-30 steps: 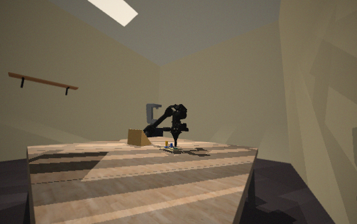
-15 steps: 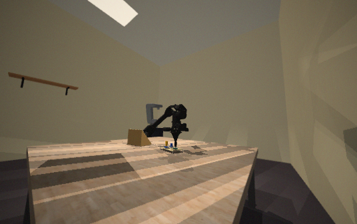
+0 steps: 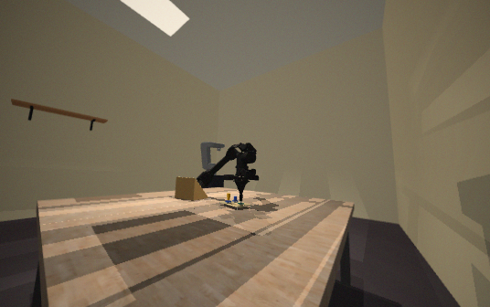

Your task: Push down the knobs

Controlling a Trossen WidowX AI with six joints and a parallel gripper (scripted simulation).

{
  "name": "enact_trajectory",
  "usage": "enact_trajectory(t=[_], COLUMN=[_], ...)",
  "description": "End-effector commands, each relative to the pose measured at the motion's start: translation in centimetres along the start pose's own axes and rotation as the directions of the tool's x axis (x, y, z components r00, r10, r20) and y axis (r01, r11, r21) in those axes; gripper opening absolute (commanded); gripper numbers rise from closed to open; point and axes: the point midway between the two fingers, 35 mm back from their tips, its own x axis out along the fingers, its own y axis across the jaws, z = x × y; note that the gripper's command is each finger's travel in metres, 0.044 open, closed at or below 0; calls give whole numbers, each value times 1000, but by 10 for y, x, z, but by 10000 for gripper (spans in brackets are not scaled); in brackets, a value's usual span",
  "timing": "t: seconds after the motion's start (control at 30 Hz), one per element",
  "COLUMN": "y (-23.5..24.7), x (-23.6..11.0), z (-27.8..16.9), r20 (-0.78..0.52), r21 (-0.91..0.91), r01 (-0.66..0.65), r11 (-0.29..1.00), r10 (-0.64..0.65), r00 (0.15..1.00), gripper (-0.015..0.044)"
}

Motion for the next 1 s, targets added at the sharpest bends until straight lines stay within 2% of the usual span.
enact_trajectory(t=[0.0,0.97], y=[3,3], x=[6,10], z=[0,0], r20=[-6,-6], r21=[-6,-6], r01=[1,0], r11=[1000,1000], r10=[-1,0], r00=[1000,1000], gripper=[0,0])
